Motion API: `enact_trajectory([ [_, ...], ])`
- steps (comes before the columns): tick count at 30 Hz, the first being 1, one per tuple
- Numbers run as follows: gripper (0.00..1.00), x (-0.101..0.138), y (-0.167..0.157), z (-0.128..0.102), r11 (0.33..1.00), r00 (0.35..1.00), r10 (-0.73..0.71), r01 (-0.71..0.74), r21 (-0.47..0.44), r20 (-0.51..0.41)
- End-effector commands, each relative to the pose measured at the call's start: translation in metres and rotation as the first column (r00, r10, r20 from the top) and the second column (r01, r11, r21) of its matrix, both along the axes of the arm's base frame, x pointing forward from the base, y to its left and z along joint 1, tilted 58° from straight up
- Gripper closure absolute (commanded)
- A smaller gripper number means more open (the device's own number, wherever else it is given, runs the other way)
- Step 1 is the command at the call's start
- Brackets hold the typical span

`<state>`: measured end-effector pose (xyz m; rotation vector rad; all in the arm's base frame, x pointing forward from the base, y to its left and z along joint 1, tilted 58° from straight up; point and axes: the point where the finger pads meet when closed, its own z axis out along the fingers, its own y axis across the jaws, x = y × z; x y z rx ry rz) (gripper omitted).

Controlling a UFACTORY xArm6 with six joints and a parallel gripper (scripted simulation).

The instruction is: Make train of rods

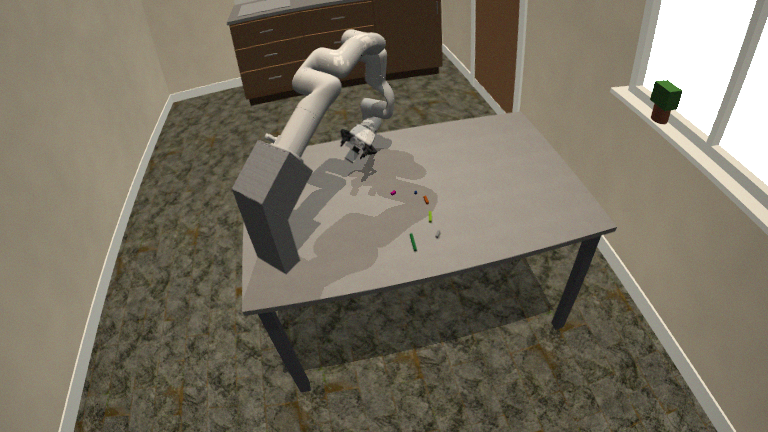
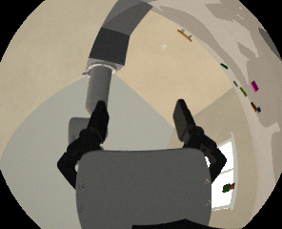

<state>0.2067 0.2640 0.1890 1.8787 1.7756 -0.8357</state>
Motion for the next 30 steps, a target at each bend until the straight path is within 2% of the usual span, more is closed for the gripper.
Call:
enact_trajectory([
  [1,0.00,0.017,-0.008,0.001,0.995,0.996,-0.084,0.082,0.051,0.023],
  [2,0.00,0.033,-0.018,0.003,0.982,0.984,-0.170,0.165,0.093,0.046],
  [9,0.00,0.065,-0.041,0.007,0.926,0.932,-0.351,0.332,0.182,0.089],
  [16,0.00,0.099,-0.073,0.014,0.820,0.828,-0.546,0.497,0.283,0.126],
  [18,0.00,0.099,-0.073,0.014,0.820,0.828,-0.546,0.497,0.283,0.126],
  [19,0.00,0.112,-0.088,0.017,0.765,0.773,-0.620,0.556,0.324,0.138],
  [22,0.00,0.121,-0.099,0.020,0.723,0.729,-0.670,0.594,0.353,0.145],
  [30,0.00,0.153,-0.146,0.031,0.534,0.526,-0.835,0.707,0.464,0.161],
])
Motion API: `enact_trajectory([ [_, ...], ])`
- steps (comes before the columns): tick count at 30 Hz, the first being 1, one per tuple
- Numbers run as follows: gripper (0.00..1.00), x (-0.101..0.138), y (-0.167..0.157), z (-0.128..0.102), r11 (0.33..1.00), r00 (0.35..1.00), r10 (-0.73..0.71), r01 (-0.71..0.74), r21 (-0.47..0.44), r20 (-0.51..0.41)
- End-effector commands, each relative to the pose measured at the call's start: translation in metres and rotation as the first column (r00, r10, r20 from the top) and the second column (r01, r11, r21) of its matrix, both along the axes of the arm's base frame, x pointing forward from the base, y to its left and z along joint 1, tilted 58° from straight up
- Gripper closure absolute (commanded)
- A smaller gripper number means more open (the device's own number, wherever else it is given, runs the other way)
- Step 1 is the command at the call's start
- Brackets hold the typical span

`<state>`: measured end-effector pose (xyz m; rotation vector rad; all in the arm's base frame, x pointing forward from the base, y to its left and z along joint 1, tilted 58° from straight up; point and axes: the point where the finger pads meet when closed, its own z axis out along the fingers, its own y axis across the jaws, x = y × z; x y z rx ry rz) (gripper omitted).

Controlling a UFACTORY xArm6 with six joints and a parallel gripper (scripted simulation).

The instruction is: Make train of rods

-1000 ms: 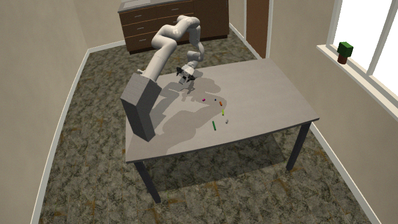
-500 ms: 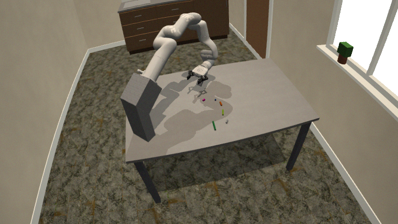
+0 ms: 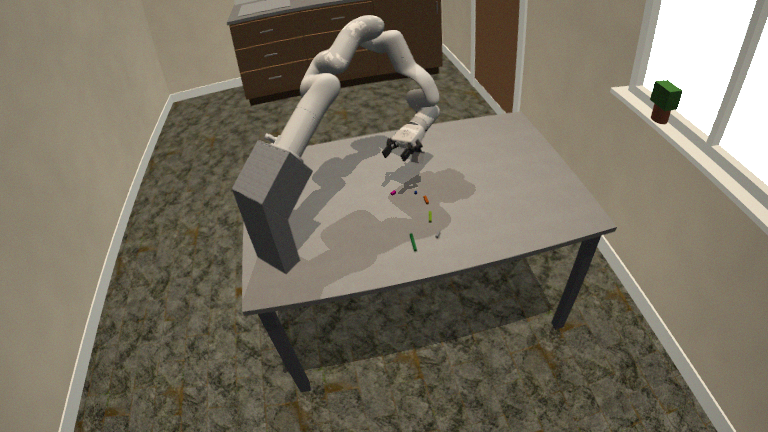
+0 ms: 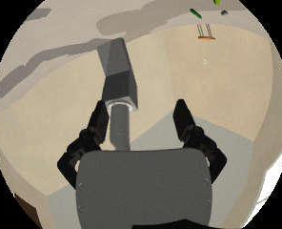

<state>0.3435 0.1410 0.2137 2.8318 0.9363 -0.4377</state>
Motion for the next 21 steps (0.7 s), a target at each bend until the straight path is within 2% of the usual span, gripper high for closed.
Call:
enact_trajectory([
  [1,0.00,0.019,-0.029,0.007,0.988,0.987,-0.148,0.145,0.049,0.066],
  [3,0.00,0.026,-0.042,0.011,0.977,0.974,-0.209,0.204,0.067,0.090],
  [5,0.00,0.026,-0.042,0.011,0.977,0.974,-0.209,0.204,0.067,0.090],
  [6,0.00,0.034,-0.061,0.015,0.953,0.947,-0.297,0.286,0.094,0.123],
  [10,0.00,0.042,-0.083,0.021,0.920,0.908,-0.388,0.371,0.125,0.157],
  [16,0.00,0.054,-0.126,0.032,0.834,0.807,-0.551,0.519,0.187,0.215],
  [18,0.00,0.056,-0.129,0.032,0.805,0.781,-0.588,0.542,0.241,0.209],
  [20,0.00,0.055,-0.096,0.023,0.809,0.821,-0.551,0.481,0.338,0.150],
  [21,0.00,0.055,-0.096,0.023,0.809,0.821,-0.551,0.481,0.338,0.150],
])
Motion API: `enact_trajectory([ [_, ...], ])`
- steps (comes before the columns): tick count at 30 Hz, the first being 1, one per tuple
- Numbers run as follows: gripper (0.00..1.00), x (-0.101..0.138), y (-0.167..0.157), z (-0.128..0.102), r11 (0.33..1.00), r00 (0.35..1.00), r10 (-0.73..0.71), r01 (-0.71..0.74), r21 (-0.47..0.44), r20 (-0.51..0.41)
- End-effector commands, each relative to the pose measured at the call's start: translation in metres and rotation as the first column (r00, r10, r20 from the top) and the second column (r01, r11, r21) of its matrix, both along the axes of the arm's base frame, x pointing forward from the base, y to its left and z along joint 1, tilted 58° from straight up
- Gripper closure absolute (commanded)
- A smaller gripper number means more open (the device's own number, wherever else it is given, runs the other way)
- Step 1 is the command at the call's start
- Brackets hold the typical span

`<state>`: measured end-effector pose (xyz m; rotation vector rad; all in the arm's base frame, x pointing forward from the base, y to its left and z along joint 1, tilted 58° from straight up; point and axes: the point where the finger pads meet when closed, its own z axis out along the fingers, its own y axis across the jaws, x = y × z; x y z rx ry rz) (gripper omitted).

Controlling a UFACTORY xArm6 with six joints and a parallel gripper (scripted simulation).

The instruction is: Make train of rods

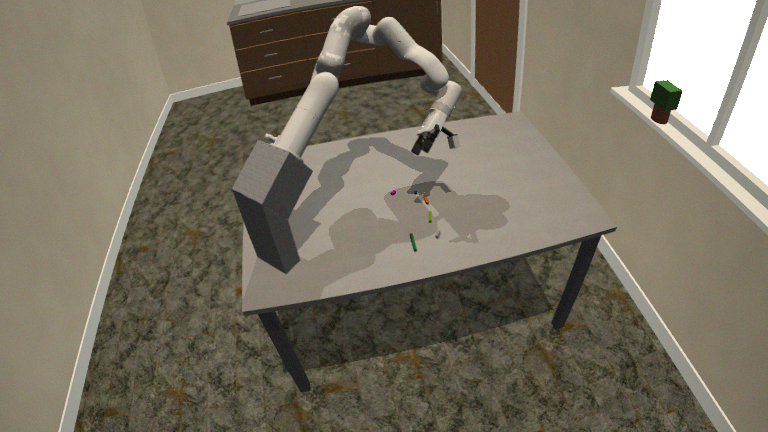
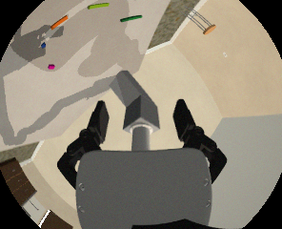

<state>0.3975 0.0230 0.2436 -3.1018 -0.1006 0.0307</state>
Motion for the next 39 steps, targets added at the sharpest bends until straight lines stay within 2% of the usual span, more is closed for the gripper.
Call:
enact_trajectory([
  [1,0.00,0.001,0.022,-0.007,0.993,0.999,0.031,-0.034,0.117,0.027],
  [2,0.00,0.001,0.040,-0.011,0.982,0.997,0.064,-0.070,0.178,0.038],
  [7,0.00,0.000,0.072,-0.017,0.948,0.990,0.118,-0.134,0.288,0.072],
  [8,0.00,0.000,0.072,-0.017,0.948,0.990,0.118,-0.134,0.288,0.072],
  [9,0.00,-0.001,0.087,-0.020,0.927,0.986,0.138,-0.162,0.337,0.092],
  [11,0.00,-0.001,0.090,-0.020,0.922,0.985,0.142,-0.168,0.348,0.098],
  [12,0.00,-0.001,0.106,-0.022,0.895,0.979,0.159,-0.197,0.401,0.126],
  [14,0.00,-0.001,0.107,-0.022,0.894,0.979,0.160,-0.198,0.403,0.127],
  [15,0.00,-0.001,0.122,-0.024,0.863,0.972,0.171,-0.225,0.452,0.158],
  [18,0.00,-0.001,0.122,-0.024,0.863,0.972,0.171,-0.225,0.452,0.158],
  [20,0.00,-0.001,0.147,-0.026,0.805,0.959,0.176,-0.269,0.529,0.221],
  [25,0.00,-0.001,0.159,-0.027,0.773,0.952,0.170,-0.290,0.564,0.256],
  [28,0.00,0.000,0.178,-0.029,0.722,0.937,0.146,-0.320,0.613,0.317],
  [30,0.00,0.000,0.178,-0.029,0.722,0.937,0.146,-0.320,0.613,0.317],
  [33,0.00,0.001,0.191,-0.033,0.682,0.922,0.110,-0.342,0.647,0.372],
  [39,0.00,0.002,0.201,-0.037,0.654,0.906,0.068,-0.357,0.667,0.418],
])
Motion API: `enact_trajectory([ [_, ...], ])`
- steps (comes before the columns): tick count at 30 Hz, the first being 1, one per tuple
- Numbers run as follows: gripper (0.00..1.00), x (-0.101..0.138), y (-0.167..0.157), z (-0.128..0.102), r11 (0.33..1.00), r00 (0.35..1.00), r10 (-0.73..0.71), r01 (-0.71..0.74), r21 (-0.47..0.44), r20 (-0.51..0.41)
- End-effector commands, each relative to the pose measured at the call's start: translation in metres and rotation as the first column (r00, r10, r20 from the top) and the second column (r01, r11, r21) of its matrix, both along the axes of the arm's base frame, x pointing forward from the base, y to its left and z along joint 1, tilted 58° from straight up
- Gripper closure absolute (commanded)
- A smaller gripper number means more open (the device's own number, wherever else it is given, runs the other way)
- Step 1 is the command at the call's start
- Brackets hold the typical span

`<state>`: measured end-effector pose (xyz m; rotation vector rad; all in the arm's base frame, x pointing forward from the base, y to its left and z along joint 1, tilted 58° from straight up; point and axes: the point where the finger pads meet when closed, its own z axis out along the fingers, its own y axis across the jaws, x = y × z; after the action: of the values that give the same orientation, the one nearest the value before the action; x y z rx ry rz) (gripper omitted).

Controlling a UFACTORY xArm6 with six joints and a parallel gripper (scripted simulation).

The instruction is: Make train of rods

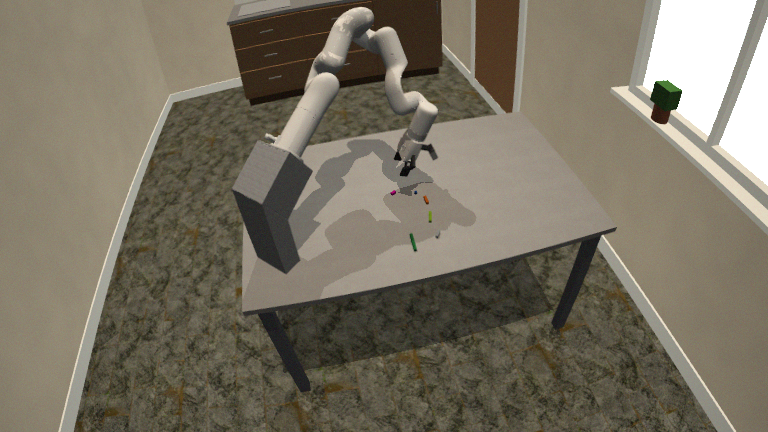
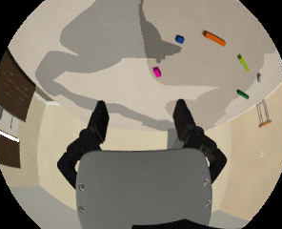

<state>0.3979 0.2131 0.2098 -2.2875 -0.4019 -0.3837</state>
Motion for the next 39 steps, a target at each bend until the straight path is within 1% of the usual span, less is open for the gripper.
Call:
enact_trajectory([
  [1,0.00,0.002,0.011,-0.003,0.998,0.998,-0.018,0.015,0.067,0.053],
  [2,0.00,0.002,0.014,-0.006,0.996,0.997,-0.034,0.027,0.089,0.073],
  [8,0.00,0.002,0.019,-0.016,0.988,0.988,-0.088,0.071,0.135,0.124],
  [10,0.00,0.002,0.020,-0.020,0.986,0.985,-0.107,0.087,0.145,0.138],
  [13,0.00,0.002,0.020,-0.020,0.986,0.985,-0.107,0.087,0.145,0.138],
  [17,0.00,0.000,0.019,-0.033,0.978,0.972,-0.161,0.134,0.161,0.171],
  [20,0.00,-0.001,0.019,-0.037,0.975,0.967,-0.178,0.149,0.163,0.180],
  [22,0.00,-0.004,0.016,-0.046,0.971,0.958,-0.208,0.178,0.162,0.195],
  [23,0.00,-0.004,0.016,-0.046,0.971,0.958,-0.208,0.178,0.162,0.195],
  [28,0.00,-0.010,0.011,-0.061,0.962,0.942,-0.257,0.228,0.149,0.215],
  [30,0.00,-0.010,0.011,-0.061,0.962,0.942,-0.257,0.228,0.149,0.215],
  [35,0.00,-0.018,0.004,-0.076,0.954,0.928,-0.295,0.272,0.128,0.229],
  [39,0.00,-0.022,0.001,-0.084,0.950,0.921,-0.312,0.292,0.115,0.235],
])
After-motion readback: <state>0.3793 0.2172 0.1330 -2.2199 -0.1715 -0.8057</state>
